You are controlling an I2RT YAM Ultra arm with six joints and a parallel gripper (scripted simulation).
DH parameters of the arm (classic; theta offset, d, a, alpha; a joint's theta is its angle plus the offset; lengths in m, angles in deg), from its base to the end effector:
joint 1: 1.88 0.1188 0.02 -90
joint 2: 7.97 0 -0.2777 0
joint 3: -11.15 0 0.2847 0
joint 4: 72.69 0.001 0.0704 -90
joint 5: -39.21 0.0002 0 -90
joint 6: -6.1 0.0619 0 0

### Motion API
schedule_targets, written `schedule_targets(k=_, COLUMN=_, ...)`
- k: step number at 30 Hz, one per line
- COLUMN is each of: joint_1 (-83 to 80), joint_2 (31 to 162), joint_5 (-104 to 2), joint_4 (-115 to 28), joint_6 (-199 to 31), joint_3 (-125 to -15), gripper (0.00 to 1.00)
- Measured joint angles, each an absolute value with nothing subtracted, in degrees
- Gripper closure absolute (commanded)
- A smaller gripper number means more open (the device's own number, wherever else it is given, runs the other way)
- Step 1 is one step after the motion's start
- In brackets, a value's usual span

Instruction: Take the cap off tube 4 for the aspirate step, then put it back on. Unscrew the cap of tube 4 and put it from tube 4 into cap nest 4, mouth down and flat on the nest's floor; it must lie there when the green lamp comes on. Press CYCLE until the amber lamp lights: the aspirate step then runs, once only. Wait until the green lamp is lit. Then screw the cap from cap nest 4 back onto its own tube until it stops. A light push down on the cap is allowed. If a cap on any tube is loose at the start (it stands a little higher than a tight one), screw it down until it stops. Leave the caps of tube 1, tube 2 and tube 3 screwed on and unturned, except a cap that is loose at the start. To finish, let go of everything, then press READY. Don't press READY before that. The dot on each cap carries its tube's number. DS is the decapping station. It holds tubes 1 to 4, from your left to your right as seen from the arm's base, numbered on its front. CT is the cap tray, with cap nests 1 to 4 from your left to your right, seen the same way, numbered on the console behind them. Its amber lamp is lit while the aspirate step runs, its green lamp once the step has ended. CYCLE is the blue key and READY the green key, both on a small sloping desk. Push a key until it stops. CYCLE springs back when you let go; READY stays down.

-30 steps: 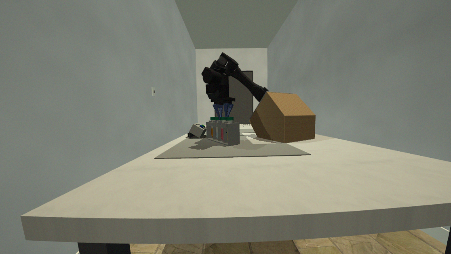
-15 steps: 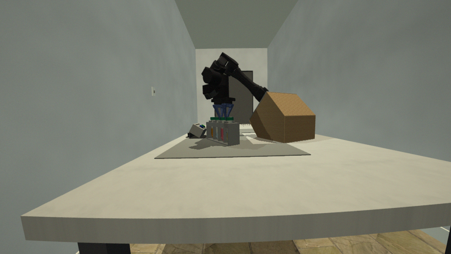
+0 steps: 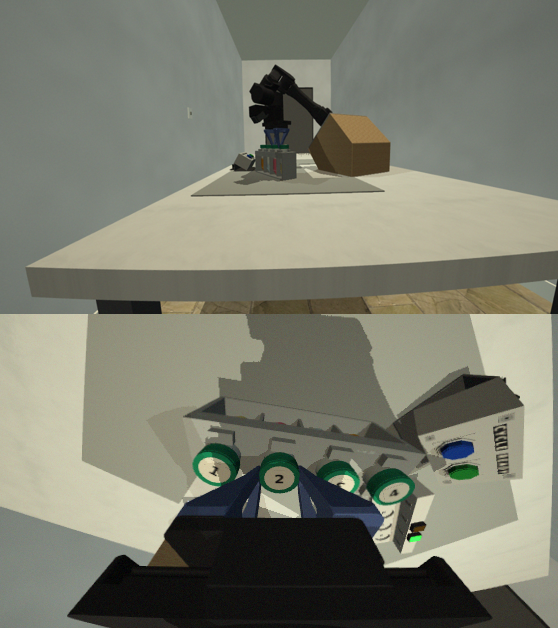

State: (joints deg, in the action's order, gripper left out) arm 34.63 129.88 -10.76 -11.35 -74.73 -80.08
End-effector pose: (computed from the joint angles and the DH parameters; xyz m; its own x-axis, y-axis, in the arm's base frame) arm 0.3325 0.1978 -0.0138 -0.8528 -0.4795 0.2069 -0.4853 0.5813 -0.6532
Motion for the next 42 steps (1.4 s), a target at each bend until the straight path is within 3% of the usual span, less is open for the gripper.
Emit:
schedule_targets(k=30, joint_1=34.6, joint_2=129.9, joint_5=-10.8, joint_4=-11.4, joint_6=-74.2, joint_3=-80.1, gripper=1.00)
schedule_targets(k=31, joint_1=34.6, joint_2=129.9, joint_5=-10.8, joint_4=-11.4, joint_6=-74.2, joint_3=-80.1, gripper=0.51)
schedule_targets(k=42, joint_1=34.5, joint_2=129.9, joint_5=-10.8, joint_4=-11.6, joint_6=-70.5, joint_3=-80.1, gripper=0.51)
